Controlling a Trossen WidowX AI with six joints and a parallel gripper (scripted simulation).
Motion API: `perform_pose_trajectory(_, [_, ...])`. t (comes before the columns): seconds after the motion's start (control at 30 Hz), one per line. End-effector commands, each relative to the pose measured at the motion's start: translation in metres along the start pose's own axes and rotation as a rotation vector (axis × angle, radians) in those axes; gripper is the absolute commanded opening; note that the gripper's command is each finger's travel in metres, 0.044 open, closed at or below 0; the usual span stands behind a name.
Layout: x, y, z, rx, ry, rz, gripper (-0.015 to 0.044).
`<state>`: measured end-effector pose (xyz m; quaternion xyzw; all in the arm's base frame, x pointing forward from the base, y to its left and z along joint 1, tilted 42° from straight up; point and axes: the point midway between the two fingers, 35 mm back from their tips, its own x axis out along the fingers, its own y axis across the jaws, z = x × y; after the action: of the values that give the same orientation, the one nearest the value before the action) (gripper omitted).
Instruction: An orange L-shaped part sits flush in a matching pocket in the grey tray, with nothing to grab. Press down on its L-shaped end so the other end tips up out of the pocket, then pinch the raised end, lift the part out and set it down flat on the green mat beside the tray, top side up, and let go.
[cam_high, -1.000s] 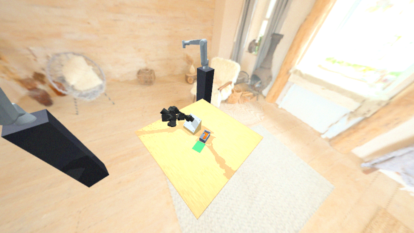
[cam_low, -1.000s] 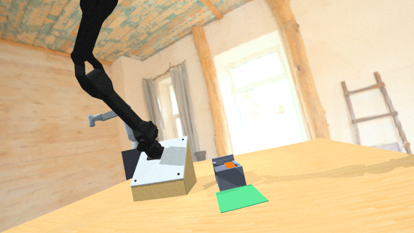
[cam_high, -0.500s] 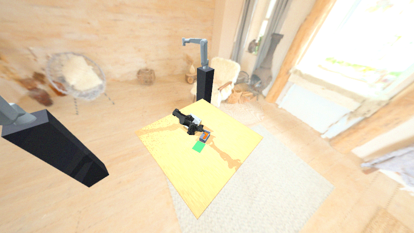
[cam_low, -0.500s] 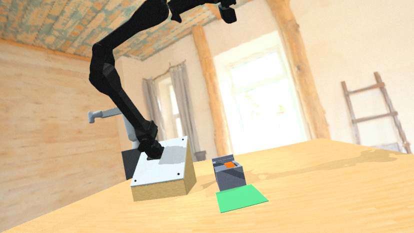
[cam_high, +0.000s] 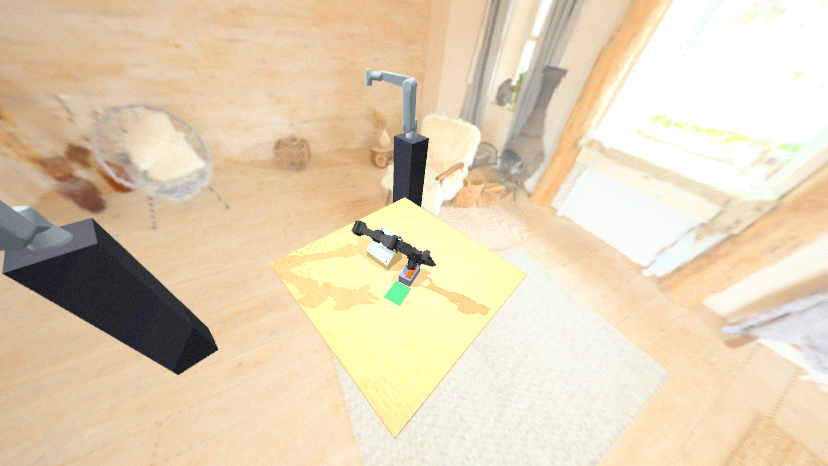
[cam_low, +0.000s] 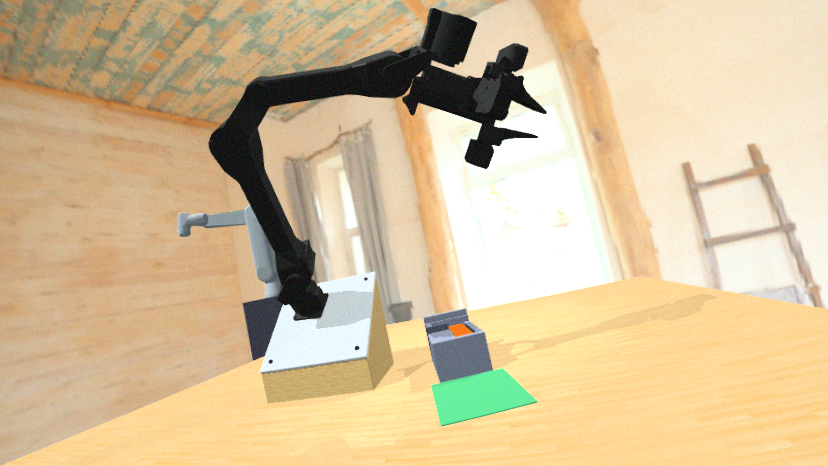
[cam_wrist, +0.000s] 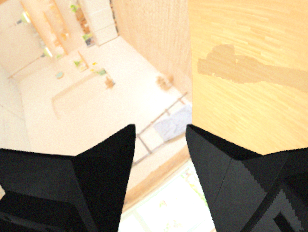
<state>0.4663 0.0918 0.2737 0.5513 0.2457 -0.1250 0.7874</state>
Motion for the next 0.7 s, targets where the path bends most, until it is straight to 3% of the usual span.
perform_pose_trajectory(0.0, [0.025, -0.064, -0.033, -0.233, 0.031, -0.229, 0.018])
perform_pose_trajectory(0.27, [0.032, -0.186, -0.081, -0.75, 0.169, -0.646, 0.018])
perform_pose_trajectory(0.53, [-0.014, -0.307, -0.099, -1.499, 0.495, -1.123, 0.018])
perform_pose_trajectory(0.67, [-0.024, -0.32, -0.097, -1.615, 0.559, -1.19, 0.018])
